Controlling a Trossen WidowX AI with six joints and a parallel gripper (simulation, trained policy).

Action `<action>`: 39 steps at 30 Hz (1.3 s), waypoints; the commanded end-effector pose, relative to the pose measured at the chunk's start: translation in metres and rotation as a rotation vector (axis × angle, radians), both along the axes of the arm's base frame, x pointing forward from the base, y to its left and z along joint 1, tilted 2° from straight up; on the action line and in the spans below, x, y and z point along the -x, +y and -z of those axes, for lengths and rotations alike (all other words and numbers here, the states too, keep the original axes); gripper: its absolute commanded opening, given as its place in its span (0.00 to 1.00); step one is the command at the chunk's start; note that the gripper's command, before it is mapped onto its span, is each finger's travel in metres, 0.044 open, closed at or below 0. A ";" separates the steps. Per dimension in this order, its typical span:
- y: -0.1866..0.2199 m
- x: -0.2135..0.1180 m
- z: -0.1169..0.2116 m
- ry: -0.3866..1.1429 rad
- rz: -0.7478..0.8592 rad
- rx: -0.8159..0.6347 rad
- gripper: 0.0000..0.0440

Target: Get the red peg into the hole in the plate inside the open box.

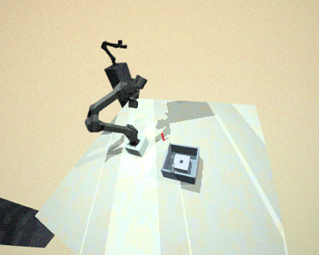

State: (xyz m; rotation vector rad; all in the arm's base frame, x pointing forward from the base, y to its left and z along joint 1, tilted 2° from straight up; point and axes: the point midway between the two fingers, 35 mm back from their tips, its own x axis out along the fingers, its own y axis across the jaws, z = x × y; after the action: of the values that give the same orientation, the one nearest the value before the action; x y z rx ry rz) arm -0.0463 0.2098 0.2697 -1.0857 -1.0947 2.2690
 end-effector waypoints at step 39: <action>-0.013 -0.092 0.053 0.571 1.117 0.679 1.00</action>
State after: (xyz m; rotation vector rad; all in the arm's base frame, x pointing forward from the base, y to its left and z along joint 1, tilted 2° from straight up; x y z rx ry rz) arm 0.0416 0.1993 0.2224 -0.8376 0.4178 1.7849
